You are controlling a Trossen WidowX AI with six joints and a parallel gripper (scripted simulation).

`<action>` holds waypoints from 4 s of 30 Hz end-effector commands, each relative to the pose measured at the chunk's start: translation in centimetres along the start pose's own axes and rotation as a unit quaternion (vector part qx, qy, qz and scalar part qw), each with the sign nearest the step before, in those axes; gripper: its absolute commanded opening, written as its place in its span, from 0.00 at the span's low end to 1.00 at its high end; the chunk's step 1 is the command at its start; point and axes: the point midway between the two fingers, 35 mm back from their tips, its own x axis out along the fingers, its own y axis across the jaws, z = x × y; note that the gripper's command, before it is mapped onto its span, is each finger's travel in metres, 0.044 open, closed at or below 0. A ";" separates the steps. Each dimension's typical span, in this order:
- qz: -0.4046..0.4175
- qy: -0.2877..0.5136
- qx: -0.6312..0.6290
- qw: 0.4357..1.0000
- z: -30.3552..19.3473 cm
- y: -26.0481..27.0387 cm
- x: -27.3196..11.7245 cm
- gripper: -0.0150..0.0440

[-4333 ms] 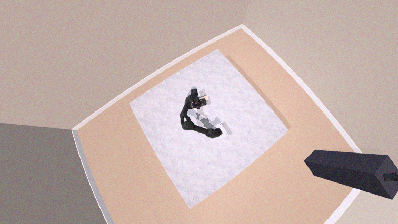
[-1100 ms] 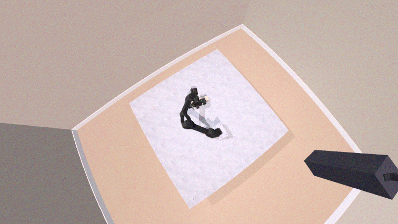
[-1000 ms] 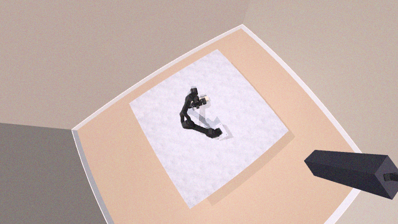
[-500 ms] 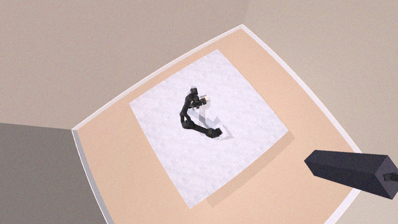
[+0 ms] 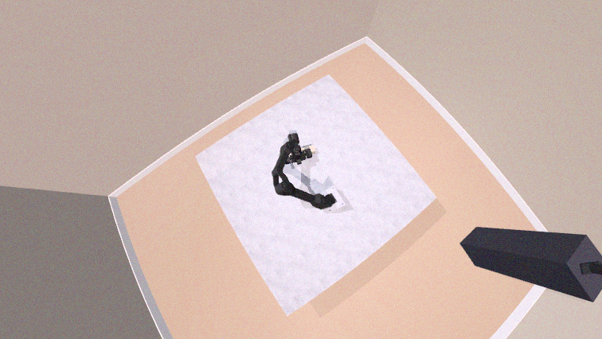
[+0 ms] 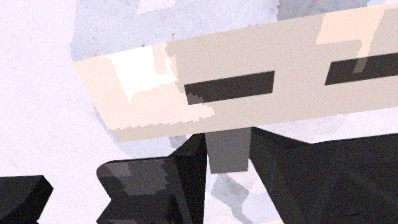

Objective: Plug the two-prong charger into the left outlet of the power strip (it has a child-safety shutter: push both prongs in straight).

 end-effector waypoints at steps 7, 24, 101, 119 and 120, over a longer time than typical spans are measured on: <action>0.000 0.000 0.000 1.000 0.0 0.0 0.0 0.25; 0.000 0.000 0.000 1.000 0.0 0.0 0.0 0.61; 0.002 -0.009 -0.007 1.000 -3.4 0.0 0.2 1.00; 0.002 -0.009 -0.007 1.000 -5.3 0.0 0.4 1.00; 0.002 -0.009 -0.006 1.000 -5.5 0.0 0.4 1.00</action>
